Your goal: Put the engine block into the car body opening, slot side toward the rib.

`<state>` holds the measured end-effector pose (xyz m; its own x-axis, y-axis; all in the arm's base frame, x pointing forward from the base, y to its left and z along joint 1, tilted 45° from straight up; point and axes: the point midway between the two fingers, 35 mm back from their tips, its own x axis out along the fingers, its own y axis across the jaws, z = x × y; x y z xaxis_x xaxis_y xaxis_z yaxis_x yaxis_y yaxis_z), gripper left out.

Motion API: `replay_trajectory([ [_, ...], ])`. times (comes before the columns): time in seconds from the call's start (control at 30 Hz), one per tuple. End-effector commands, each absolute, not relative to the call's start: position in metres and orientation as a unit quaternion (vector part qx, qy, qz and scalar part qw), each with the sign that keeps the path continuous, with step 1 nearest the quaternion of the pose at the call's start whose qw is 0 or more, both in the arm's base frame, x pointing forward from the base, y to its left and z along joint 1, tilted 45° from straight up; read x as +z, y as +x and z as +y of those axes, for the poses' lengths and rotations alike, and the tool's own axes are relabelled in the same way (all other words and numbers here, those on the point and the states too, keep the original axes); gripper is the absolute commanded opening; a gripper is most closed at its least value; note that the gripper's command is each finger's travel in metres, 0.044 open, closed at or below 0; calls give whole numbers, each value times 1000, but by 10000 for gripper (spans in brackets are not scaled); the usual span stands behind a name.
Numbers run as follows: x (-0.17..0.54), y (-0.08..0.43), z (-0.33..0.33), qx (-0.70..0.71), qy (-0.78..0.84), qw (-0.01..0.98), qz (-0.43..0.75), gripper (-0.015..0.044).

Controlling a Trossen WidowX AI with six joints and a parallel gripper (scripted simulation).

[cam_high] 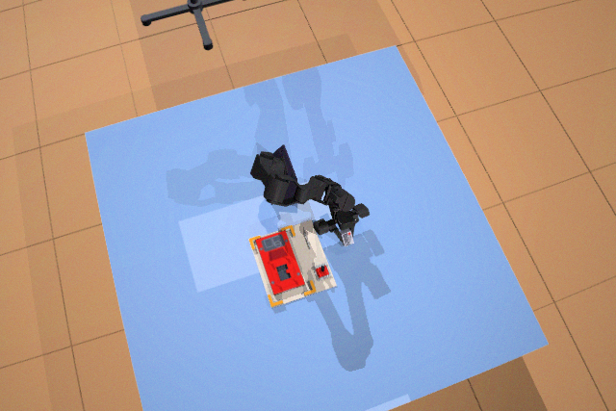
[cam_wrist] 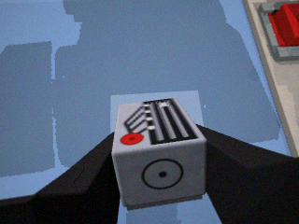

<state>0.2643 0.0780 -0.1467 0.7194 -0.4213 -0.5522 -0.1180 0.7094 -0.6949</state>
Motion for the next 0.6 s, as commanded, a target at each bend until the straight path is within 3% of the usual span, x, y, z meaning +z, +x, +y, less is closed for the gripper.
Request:
replay_trajectory([
  [0.0, -153, 263, 72, -87, -374, 847, 368, 0],
  [0.1, -151, 264, 74, -87, -374, 847, 368, 0],
  [0.57, -148, 266, 78, -87, -370, 852, 360, 368],
])
